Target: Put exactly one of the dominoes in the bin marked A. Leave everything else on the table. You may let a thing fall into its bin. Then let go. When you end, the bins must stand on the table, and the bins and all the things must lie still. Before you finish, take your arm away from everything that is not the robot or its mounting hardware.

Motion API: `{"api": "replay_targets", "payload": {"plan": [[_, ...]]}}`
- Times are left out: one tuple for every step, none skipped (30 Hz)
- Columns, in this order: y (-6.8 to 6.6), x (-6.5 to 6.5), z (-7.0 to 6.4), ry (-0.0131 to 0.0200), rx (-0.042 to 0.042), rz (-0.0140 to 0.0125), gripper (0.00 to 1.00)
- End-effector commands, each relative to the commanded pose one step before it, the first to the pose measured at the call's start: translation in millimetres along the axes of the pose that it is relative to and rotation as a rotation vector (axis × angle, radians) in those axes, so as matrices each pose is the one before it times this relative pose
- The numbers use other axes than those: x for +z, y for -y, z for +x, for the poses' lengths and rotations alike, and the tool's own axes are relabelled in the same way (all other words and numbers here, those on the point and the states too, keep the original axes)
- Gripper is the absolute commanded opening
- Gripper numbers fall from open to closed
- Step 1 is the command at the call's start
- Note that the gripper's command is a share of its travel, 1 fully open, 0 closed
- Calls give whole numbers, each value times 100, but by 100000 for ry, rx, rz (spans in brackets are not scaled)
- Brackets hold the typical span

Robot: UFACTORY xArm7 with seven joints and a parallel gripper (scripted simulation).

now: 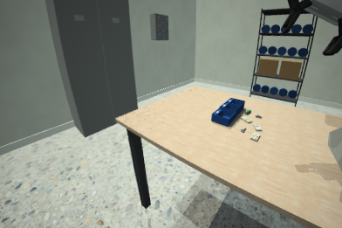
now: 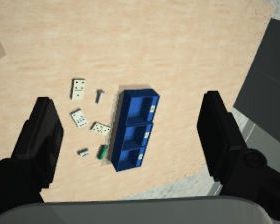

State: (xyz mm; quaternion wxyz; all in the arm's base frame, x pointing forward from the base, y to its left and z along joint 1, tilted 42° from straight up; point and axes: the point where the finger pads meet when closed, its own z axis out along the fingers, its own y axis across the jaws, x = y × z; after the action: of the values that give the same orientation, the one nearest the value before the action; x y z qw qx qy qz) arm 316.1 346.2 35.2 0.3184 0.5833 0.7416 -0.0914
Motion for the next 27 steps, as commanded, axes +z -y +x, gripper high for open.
{"api": "replay_targets", "payload": {"plan": [[-107,-194,91,-391,110,-266,100],[0,0,0,0,0,0,100],[0,0,0,0,0,0,100],[0,0,0,0,0,0,100],[0,0,0,0,0,0,100],[0,0,0,0,0,0,100],[0,0,0,0,0,0,100],[0,0,0,0,0,0,100],[0,0,0,0,0,0,100],[0,0,0,0,0,0,100],[0,0,0,0,0,0,100],[0,0,0,0,0,0,100],[0,0,0,0,0,0,100],[0,0,0,0,0,0,100],[0,0,0,0,0,0,100],[0,0,0,0,0,0,100],[0,0,0,0,0,0,100],[350,750,-84,1,0,-1,7],[351,750,-85,1,-1,0,7],[351,750,-86,1,-1,-1,7],[352,750,-86,1,-1,-1,7],[352,750,-86,1,-1,-1,7],[352,751,-86,1,-1,-1,7],[351,751,-86,1,-1,-1,7],[351,751,-86,1,-1,0,7],[352,751,-86,1,-1,0,7],[352,751,-86,1,-1,0,7]]}}
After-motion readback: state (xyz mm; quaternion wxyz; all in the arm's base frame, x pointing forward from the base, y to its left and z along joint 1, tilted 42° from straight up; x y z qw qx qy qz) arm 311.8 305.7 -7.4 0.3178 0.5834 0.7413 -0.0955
